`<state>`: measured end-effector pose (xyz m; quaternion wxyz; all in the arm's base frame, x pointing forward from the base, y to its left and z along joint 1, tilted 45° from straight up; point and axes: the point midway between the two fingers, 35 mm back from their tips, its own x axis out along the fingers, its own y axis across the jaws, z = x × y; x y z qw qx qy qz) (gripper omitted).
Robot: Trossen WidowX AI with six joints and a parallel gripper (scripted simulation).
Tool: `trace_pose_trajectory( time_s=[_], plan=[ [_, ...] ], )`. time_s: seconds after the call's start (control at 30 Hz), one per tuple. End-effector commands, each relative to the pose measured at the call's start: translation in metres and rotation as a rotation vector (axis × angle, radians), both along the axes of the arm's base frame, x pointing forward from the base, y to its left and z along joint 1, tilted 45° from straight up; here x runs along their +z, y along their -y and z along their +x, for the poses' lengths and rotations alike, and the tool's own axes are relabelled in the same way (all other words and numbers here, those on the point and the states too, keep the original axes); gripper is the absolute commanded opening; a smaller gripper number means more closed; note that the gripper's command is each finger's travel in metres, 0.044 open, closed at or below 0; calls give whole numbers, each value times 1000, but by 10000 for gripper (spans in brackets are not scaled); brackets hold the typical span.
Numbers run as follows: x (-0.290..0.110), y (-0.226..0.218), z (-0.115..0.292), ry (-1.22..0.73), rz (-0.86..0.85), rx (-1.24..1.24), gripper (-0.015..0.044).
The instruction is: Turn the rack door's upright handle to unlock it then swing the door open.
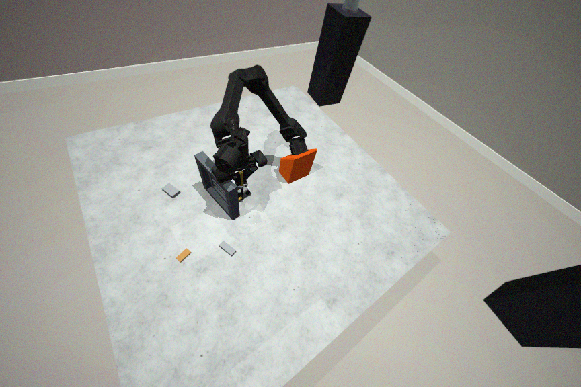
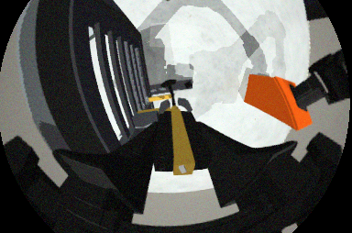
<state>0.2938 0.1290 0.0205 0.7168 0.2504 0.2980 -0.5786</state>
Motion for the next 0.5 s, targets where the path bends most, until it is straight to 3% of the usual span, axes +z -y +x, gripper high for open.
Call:
trace_pose_trajectory(
  time_s=[0.0,0.47],
  plan=[
    [0,0,1,6,0,-1,170],
    [0,0,1,6,0,-1,76]
  ],
)
